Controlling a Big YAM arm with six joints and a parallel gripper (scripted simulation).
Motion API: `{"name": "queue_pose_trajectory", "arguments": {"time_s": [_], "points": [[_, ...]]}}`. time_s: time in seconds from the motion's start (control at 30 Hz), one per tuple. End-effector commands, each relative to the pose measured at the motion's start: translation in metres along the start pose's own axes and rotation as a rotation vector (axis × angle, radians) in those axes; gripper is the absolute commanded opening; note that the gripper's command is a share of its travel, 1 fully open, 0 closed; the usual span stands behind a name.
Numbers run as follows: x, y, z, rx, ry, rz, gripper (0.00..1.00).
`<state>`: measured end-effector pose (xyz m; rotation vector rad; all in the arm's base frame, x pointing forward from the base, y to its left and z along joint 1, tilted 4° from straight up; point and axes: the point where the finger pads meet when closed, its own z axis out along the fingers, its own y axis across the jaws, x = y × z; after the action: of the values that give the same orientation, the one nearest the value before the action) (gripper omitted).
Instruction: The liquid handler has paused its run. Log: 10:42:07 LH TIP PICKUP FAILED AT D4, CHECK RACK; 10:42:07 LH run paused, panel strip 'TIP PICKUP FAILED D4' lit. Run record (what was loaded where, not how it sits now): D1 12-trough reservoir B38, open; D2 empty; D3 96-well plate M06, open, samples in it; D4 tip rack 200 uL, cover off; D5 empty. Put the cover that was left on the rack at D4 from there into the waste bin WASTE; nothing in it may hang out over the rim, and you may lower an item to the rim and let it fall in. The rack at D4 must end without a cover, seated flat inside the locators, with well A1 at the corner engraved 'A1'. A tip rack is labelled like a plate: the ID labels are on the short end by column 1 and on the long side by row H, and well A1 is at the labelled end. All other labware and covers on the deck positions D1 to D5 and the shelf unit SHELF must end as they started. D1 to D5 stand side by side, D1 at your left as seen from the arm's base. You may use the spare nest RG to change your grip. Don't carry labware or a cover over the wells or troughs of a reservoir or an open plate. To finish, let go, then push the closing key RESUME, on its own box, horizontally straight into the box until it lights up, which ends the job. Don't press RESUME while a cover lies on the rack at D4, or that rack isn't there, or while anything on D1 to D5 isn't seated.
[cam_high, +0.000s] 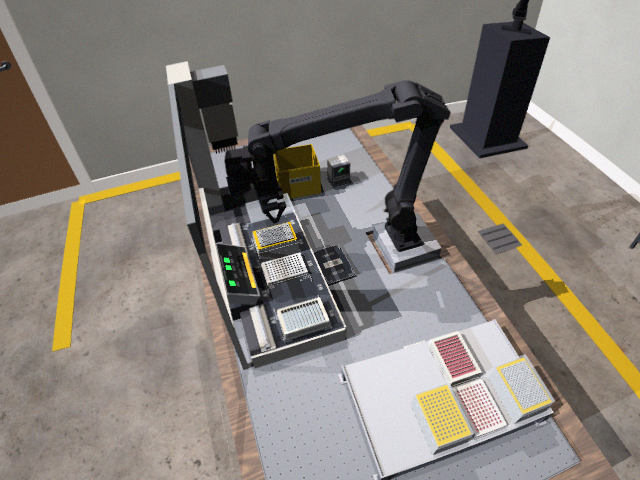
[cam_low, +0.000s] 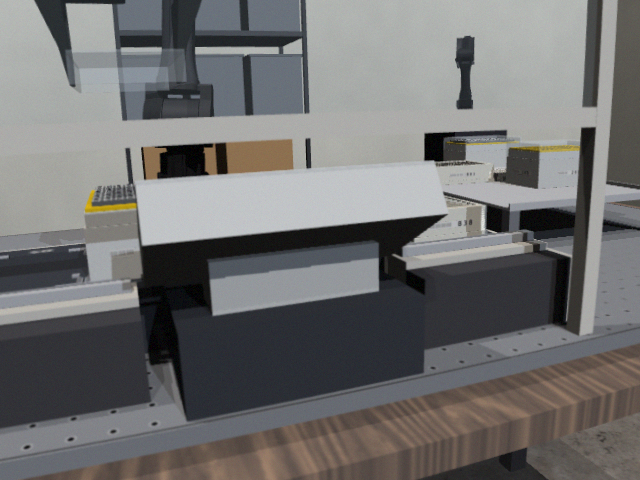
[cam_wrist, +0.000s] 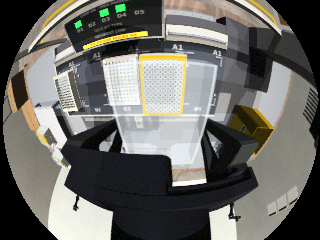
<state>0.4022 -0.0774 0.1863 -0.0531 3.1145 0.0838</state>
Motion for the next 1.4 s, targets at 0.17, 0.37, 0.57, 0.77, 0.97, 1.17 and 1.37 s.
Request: {"name": "queue_pose_trajectory", "arguments": {"time_s": [0.17,0.37,0.57,0.77,0.97,1.17,1.37], "points": [[-0.018,-0.010,-0.038,0.016,-0.061,0.002,0.00],[-0.015,-0.009,-0.057,0.021,-0.082,0.000,0.00],[-0.015,-0.009,-0.064,0.019,-0.074,0.000,0.00],[-0.016,-0.009,-0.067,0.017,-0.065,0.001,0.00],[-0.015,-0.009,-0.070,0.018,-0.068,0.002,0.00],[-0.015,-0.009,-0.069,0.018,-0.068,0.002,0.00],[-0.015,-0.009,-0.069,0.018,-0.068,0.002,0.00]]}}
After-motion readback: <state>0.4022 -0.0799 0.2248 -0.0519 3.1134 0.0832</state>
